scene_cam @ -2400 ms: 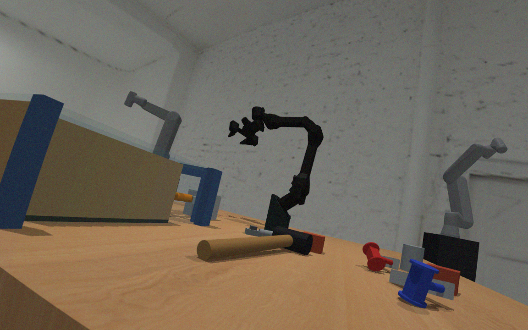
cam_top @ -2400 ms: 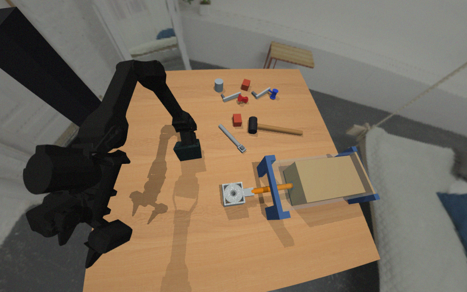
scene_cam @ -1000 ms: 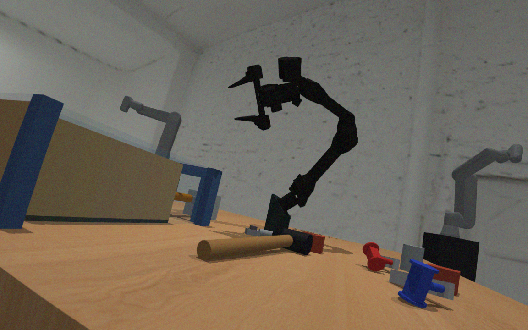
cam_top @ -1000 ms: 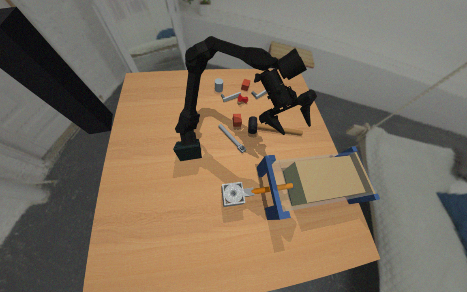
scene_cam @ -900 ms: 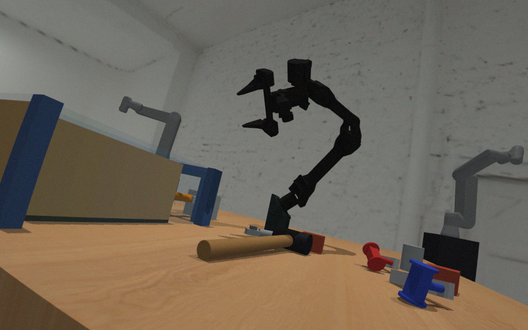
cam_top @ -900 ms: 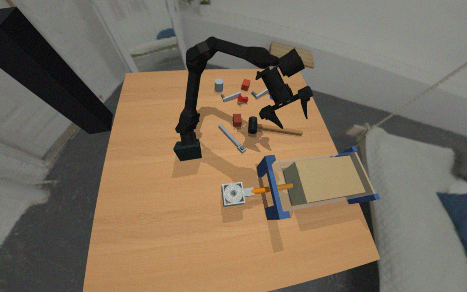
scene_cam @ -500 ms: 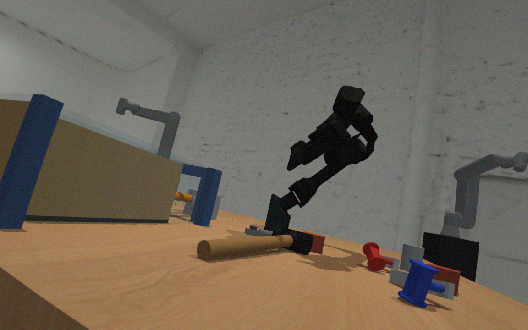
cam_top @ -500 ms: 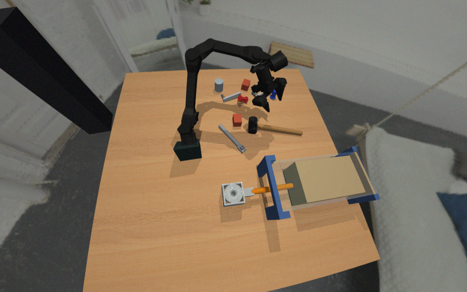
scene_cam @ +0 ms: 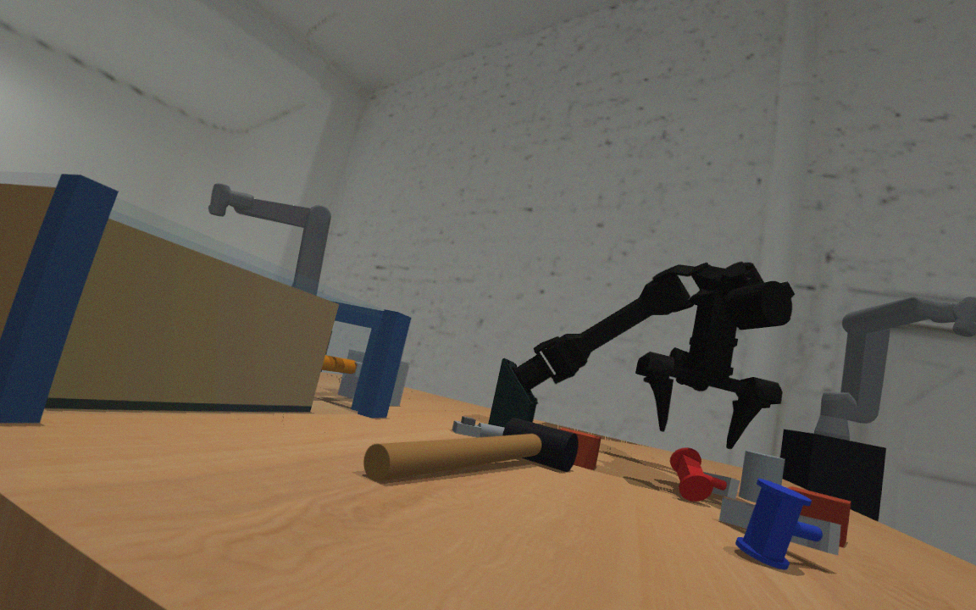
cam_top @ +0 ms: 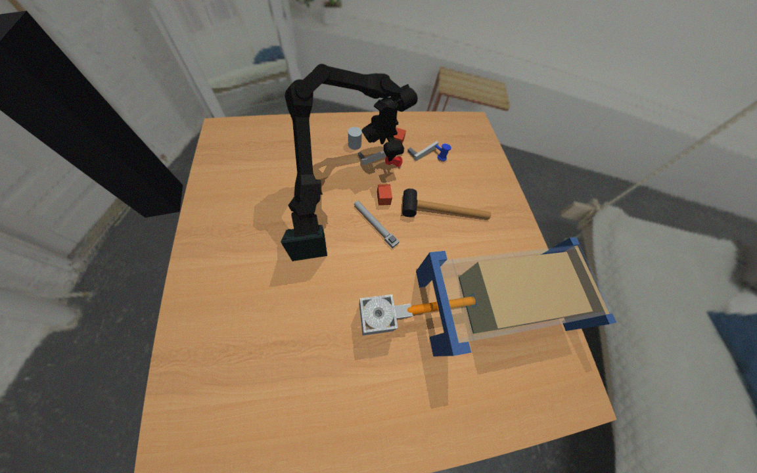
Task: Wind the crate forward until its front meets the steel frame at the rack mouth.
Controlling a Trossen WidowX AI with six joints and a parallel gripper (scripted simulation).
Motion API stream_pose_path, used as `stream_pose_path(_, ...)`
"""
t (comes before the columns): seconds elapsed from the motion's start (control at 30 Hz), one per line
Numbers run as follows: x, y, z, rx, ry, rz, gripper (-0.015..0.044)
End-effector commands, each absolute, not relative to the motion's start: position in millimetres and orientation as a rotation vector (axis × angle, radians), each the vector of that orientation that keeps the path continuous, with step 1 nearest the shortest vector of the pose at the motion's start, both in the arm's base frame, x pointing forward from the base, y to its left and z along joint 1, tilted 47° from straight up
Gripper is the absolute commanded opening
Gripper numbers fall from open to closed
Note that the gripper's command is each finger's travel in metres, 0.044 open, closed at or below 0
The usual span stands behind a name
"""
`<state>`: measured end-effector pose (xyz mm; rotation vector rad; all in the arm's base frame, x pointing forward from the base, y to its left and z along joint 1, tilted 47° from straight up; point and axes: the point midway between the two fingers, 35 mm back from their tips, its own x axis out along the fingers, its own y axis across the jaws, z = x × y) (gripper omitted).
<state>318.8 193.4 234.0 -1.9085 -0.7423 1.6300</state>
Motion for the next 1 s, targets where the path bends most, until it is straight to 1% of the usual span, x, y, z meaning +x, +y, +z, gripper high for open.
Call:
stream_pose_path(0.0,295.2,216.2,246.3,-1.934,-0.959,1.646,0.044)
stream_pose_path(0.23,295.5,219.3,244.3,-1.931,-0.956,1.647,0.044)
stream_pose_path(0.57,298.7,252.6,221.8,-1.931,-0.96,1.644,0.044)
stream_pose_path(0.97,299.5,261.3,214.0,-1.931,-0.961,1.643,0.044)
